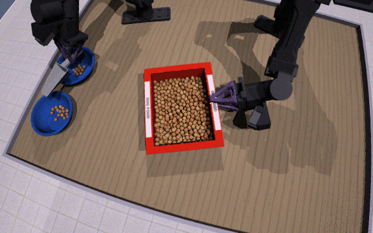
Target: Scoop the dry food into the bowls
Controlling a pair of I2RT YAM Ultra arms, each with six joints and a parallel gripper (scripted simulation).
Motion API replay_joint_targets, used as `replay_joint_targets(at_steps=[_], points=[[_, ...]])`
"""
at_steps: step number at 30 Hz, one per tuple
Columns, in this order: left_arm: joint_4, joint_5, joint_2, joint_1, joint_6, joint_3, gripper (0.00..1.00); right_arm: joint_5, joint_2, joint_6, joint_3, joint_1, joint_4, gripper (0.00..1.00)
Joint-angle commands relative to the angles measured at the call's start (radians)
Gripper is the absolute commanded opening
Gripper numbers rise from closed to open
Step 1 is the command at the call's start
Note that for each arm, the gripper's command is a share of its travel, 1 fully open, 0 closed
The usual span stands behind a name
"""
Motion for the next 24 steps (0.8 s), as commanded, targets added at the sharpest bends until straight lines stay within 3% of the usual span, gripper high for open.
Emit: replay_joint_targets(at_steps=[1, 4, 5, 13, 24], points=[[0.029, 0.012, 0.008, 0.011, 0.013, -0.017, 0.26, -0.005, -0.023, -0.003, 0.019, -0.008, 0.032, 0.0], [0.0, 0.018, -0.03, 0.021, 0.019, 0.023, 0.26, -0.005, -0.023, -0.003, 0.019, -0.008, 0.032, 0.0], [-0.014, 0.026, -0.03, 0.03, 0.024, -0.021, 0.26, -0.005, -0.023, -0.003, 0.019, -0.008, 0.032, 0.0], [-0.086, 0.074, -0.07, 0.085, 0.082, -0.045, 0.26, -0.005, -0.023, -0.003, 0.019, -0.008, 0.032, 0.0], [-0.215, 0.13, -0.12, 0.154, 0.179, -0.025, 0.26, -0.005, -0.023, -0.003, 0.019, -0.008, 0.032, 0.0]])
